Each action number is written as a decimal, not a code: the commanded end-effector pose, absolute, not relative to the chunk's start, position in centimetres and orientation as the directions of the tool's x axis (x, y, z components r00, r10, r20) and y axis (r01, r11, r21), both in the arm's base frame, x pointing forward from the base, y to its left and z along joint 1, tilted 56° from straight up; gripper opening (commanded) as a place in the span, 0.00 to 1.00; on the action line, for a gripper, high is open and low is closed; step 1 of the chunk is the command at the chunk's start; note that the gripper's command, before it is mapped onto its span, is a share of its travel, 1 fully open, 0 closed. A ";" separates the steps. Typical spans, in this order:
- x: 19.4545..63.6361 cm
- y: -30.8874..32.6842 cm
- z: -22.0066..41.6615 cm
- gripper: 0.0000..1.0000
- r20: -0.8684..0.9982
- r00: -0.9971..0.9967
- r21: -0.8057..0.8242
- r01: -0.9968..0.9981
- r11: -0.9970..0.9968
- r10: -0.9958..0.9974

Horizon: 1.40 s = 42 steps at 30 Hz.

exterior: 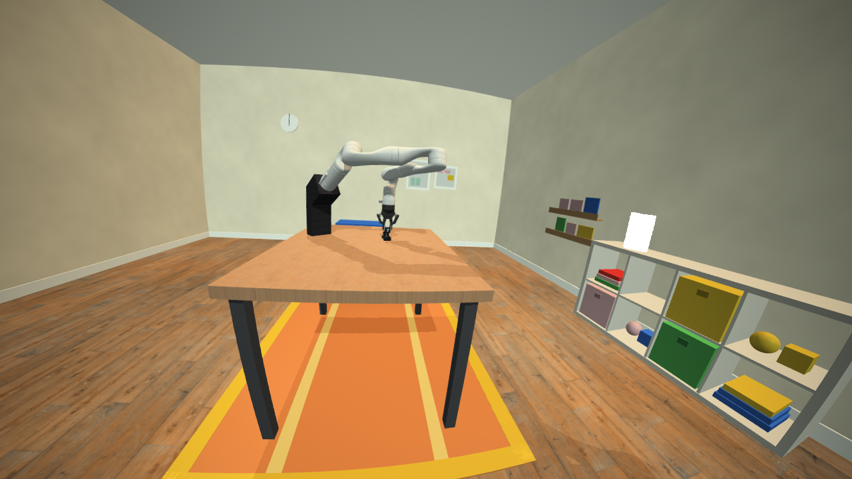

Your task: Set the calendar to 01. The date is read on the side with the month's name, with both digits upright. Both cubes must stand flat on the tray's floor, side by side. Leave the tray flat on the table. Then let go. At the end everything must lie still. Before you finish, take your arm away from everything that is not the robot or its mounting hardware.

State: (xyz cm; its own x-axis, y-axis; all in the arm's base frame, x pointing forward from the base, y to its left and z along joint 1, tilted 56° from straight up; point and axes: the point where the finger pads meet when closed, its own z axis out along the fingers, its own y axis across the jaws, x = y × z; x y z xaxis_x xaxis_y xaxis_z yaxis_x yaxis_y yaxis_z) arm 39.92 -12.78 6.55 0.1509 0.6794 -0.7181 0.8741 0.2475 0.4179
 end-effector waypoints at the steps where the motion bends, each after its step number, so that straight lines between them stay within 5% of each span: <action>1: 39.9 -12.7 6.6 0.28 -0.718 0.151 0.418 0.874 0.248 0.680; 42: 40.8 -14.0 5.5 0.28 -0.718 0.151 0.418 0.874 0.248 0.680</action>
